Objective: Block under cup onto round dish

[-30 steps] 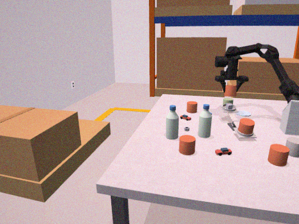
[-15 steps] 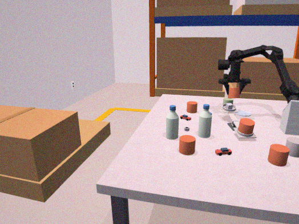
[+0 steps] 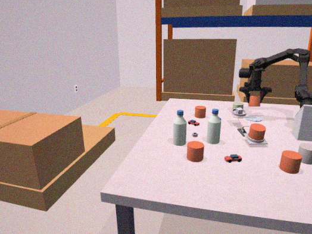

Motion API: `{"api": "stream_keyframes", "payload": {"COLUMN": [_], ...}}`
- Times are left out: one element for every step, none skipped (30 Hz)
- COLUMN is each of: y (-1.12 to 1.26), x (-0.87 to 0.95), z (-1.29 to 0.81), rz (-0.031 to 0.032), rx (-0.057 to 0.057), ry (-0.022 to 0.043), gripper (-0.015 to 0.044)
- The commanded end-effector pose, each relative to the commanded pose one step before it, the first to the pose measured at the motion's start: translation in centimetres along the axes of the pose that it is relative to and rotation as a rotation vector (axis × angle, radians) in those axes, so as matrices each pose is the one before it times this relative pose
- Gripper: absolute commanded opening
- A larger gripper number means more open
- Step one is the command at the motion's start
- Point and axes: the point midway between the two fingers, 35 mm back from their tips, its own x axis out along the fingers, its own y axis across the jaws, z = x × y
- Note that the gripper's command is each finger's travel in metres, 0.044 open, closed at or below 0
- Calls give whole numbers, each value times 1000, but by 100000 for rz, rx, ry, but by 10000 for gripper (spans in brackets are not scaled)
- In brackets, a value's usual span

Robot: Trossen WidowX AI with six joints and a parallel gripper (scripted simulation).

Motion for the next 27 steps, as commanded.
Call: {"api": "stream_keyframes", "payload": {"y": [-2616,-648,-436,-437,-436,-452,-454,-490,-501,-517,-527,-524,-583,-584,-578,-573,-565,-444,-264,-88,0,8,15,19,20,19,13], "x": [733,150,93,90,87,87,85,90,89,89,88,84,92,88,84,79,75,57,33,11,0,80,165,227,295,372,454], "z": [753,175,114,104,94,86,76,68,58,48,38,28,15,5,-5,-15,-25,-26,-18,-7,0,3,6,7,8,8,6], "rz": [731,85,209,184,158,107,75,-14,-62,-119,-168,-195,-325,-355,-383,-411,-439,-369,-231,-79,0,-1,-2,-3,-5,-7,-10], "rx": [-376,43,-492,-501,-510,-438,-434,-237,-177,-87,-24,-39,303,289,272,254,234,172,97,31,0,2,3,3,2,0,-4], "ry": [-821,-432,-571,-601,-630,-630,-654,-610,-613,-604,-605,-631,-539,-572,-599,-625,-647,-529,-324,-109,0,5,10,11,10,6,-4], "gripper": [0,0,0,0,0,0,0,0,0,0,0,0,0,0,0,0,0,0,0,0,0,0,0,0,0,0,0]}}
